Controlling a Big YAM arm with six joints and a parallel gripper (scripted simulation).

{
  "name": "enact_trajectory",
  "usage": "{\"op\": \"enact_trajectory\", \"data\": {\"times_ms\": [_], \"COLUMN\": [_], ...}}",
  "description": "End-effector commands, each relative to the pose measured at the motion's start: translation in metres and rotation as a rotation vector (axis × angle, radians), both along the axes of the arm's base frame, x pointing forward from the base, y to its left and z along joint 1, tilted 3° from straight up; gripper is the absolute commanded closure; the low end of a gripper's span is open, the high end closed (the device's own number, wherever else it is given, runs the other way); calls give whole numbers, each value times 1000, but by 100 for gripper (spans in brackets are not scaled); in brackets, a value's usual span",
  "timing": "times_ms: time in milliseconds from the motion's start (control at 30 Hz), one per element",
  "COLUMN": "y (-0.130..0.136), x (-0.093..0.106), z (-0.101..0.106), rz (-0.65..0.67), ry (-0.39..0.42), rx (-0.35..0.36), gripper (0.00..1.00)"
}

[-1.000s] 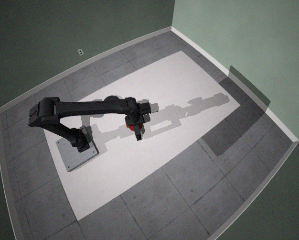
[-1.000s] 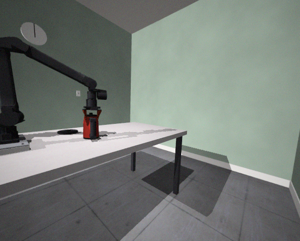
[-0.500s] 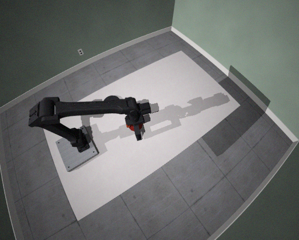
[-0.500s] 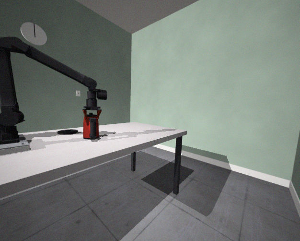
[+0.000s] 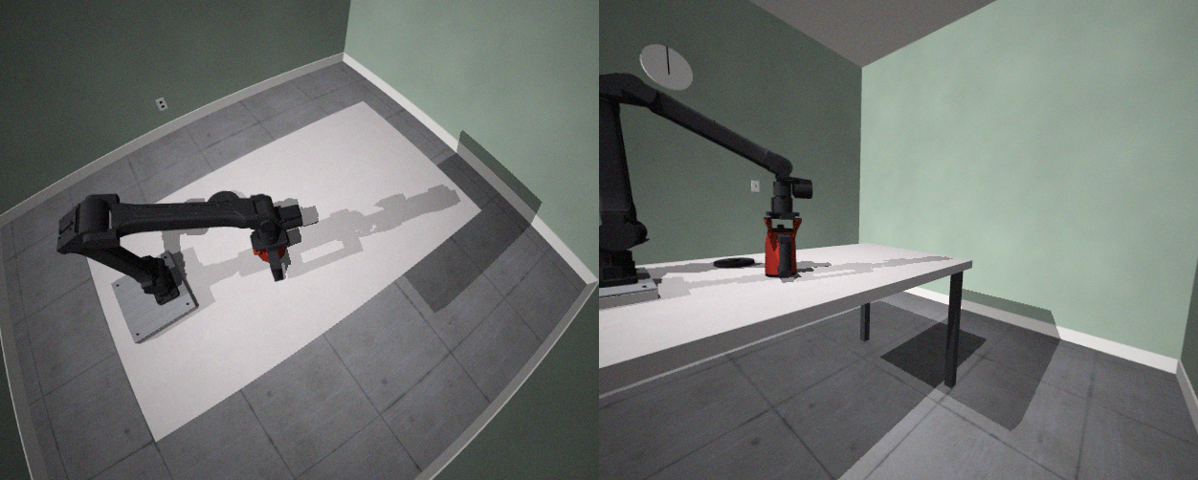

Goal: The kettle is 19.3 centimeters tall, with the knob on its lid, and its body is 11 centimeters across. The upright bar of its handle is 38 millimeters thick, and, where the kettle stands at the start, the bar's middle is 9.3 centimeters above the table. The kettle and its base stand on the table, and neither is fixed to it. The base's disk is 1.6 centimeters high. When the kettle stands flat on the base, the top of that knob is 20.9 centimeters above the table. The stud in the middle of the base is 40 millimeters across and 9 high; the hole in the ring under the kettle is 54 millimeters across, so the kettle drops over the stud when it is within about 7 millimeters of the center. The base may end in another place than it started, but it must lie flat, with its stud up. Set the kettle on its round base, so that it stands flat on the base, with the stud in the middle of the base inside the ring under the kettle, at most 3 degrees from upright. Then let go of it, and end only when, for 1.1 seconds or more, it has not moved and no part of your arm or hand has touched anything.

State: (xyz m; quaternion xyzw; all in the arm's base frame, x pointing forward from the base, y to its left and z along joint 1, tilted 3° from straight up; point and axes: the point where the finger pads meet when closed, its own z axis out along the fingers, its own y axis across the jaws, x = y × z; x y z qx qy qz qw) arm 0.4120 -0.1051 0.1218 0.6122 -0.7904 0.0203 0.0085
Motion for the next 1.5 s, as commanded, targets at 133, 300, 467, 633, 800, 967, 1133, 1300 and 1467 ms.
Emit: {"op": "enact_trajectory", "data": {"times_ms": [133,300,467,633,800,967,1133,1300,1467], "y": [-1,0,0,0,0,0,0,0,0], "x": [2,1,-1,-1,-1,-1,-1,-1,-1], "z": [4,2,2,2,2,2,2,2,2], "rz": [2,2,2,2,2,2,2,2,2], "ry": [-25,-16,-11,-11,-11,-11,-11,-11,-11], "rx": [-3,1,1,1,1,1,1,1,1], "gripper": [26,100,100,100,100,100,100,100,100]}}
